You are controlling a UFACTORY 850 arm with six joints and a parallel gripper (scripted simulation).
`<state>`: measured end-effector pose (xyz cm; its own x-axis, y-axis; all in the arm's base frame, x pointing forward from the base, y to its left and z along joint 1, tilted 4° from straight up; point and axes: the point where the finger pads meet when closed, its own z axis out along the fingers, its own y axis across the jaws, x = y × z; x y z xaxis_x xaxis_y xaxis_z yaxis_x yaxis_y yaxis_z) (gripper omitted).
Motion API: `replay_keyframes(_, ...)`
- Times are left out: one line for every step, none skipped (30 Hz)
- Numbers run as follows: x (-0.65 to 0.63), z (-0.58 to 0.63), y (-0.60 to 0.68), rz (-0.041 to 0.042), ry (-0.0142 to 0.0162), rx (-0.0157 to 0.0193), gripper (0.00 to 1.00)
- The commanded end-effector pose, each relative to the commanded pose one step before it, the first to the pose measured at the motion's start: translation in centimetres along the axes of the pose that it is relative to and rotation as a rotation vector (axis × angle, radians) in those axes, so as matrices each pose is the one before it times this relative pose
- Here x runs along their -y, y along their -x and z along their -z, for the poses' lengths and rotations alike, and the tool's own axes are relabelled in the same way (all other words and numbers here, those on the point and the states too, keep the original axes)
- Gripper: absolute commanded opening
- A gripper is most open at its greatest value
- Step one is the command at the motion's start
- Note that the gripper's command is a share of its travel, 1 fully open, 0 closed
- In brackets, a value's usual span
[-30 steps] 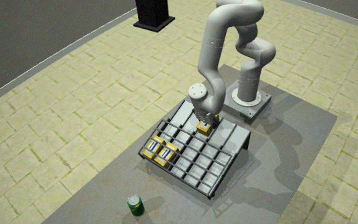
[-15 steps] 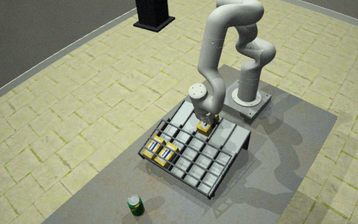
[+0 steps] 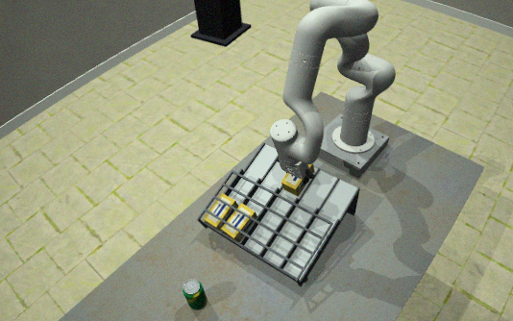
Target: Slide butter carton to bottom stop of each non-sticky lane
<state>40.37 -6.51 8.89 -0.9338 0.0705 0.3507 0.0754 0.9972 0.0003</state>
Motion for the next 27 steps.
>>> replay_keyframes(0.000, 0.072, 0.049, -0.00004, 0.00001, 0.00145, 0.00)
replay_keyframes(0.000, 0.000, 0.000, 0.00000, 0.00000, 0.00000, 0.00)
replay_keyframes(0.000, 0.000, 0.000, 0.00000, 0.00000, 0.00000, 0.00)
replay_keyframes(0.000, 0.000, 0.000, 0.00000, 0.00000, 0.00000, 0.00)
replay_keyframes(0.000, 0.000, 0.000, 0.00000, 0.00000, 0.00000, 0.00)
replay_keyframes(0.000, 0.000, 0.000, 0.00000, 0.00000, 0.00000, 0.00)
replay_keyframes(0.000, 0.000, 0.000, 0.00000, 0.00000, 0.00000, 0.00)
replay_keyframes(0.000, 0.000, 0.000, 0.00000, 0.00000, 0.00000, 0.00)
replay_keyframes(0.000, 0.000, 0.000, 0.00000, 0.00000, 0.00000, 0.00)
replay_keyframes(0.000, 0.000, 0.000, 0.00000, 0.00000, 0.00000, 0.00)
replay_keyframes(0.055, 2.817, 0.002, 0.00000, 0.00000, 0.00000, 0.00)
replay_keyframes(0.000, 0.000, 0.000, 0.00000, 0.00000, 0.00000, 0.00)
replay_keyframes(0.000, 0.000, 0.000, 0.00000, 0.00000, 0.00000, 0.00)
replay_keyframes(0.000, 0.000, 0.000, 0.00000, 0.00000, 0.00000, 0.00)
replay_keyframes(0.000, 0.000, 0.000, 0.00000, 0.00000, 0.00000, 0.00)
replay_keyframes(0.000, 0.000, 0.000, 0.00000, 0.00000, 0.00000, 0.00)
replay_keyframes(0.000, 0.000, 0.000, 0.00000, 0.00000, 0.00000, 0.00)
replay_keyframes(0.000, 0.000, 0.000, 0.00000, 0.00000, 0.00000, 0.00)
replay_keyframes(0.000, 0.000, 0.000, 0.00000, 0.00000, 0.00000, 0.00)
replay_keyframes(0.000, 0.000, 0.000, 0.00000, 0.00000, 0.00000, 0.00)
replay_keyframes(0.000, 0.000, 0.000, 0.00000, 0.00000, 0.00000, 0.00)
replay_keyframes(0.000, 0.000, 0.000, 0.00000, 0.00000, 0.00000, 0.00)
replay_keyframes(0.000, 0.000, 0.000, 0.00000, 0.00000, 0.00000, 0.00)
replay_keyframes(0.000, 0.000, 0.000, 0.00000, 0.00000, 0.00000, 0.00)
replay_keyframes(0.000, 0.000, 0.000, 0.00000, 0.00000, 0.00000, 0.00)
replay_keyframes(0.000, 0.000, 0.000, 0.00000, 0.00000, 0.00000, 0.00)
replay_keyframes(0.000, 0.000, 0.000, 0.00000, 0.00000, 0.00000, 0.00)
